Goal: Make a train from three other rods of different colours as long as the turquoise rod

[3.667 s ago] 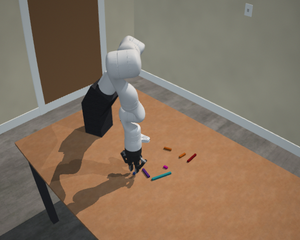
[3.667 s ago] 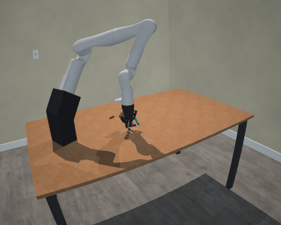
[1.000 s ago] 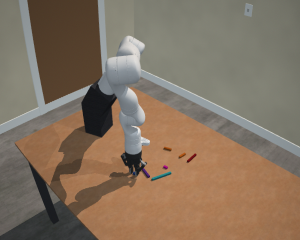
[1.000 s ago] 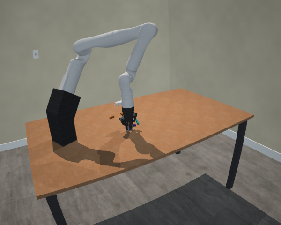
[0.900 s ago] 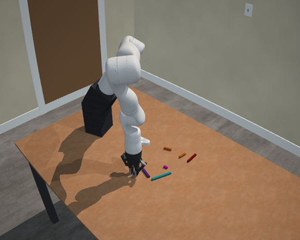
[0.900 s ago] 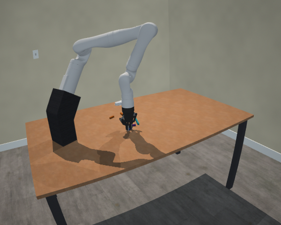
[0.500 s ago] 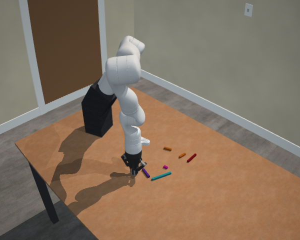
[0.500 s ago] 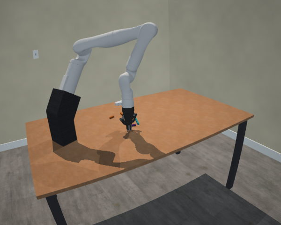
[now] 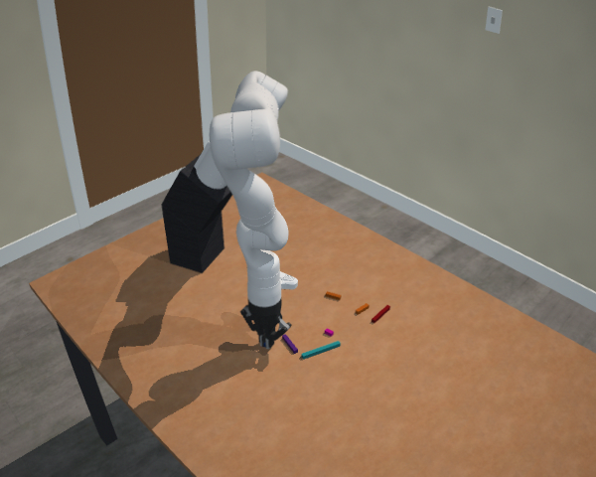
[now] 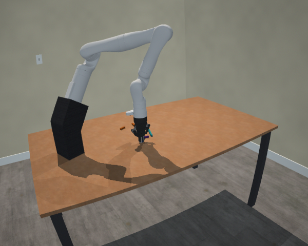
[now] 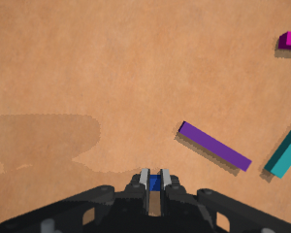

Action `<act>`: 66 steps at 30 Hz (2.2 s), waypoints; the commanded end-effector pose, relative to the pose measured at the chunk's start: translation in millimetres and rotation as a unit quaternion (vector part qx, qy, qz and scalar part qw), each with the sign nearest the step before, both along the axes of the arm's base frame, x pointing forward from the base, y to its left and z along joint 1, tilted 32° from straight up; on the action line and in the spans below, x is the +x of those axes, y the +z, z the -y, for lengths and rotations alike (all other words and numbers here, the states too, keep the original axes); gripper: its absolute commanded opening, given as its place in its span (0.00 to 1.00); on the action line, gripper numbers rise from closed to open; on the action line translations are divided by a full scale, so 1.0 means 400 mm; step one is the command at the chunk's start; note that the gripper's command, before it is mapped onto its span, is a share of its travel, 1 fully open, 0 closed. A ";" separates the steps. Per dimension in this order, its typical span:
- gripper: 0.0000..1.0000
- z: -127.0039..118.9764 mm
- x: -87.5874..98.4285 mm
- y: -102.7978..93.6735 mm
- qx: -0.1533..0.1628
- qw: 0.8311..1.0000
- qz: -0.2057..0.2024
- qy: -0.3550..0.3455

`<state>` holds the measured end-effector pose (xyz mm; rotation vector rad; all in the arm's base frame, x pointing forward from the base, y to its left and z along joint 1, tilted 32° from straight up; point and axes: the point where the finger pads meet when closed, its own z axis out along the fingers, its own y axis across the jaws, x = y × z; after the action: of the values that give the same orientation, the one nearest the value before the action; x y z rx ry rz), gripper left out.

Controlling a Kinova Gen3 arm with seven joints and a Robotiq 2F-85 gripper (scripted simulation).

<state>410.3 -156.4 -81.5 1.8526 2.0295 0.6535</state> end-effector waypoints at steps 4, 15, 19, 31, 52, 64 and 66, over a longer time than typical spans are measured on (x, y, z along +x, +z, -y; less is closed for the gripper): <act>0.05 0.001 0.000 0.001 0.000 1.000 0.000 0.000; 0.05 0.010 -0.038 0.062 0.000 1.000 0.000 0.000; 0.05 0.019 -0.077 0.126 0.000 1.000 0.000 0.000; 0.05 0.031 -0.130 0.212 0.000 1.000 0.000 0.000; 0.05 -0.120 -0.061 0.251 0.023 0.999 0.001 -0.022; 0.05 -0.349 -0.039 0.300 0.044 0.997 -0.007 -0.055; 0.05 -0.387 -0.045 0.308 0.046 0.997 -0.008 -0.061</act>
<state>392.4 -35.5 37.7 2.0724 1.8419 0.7005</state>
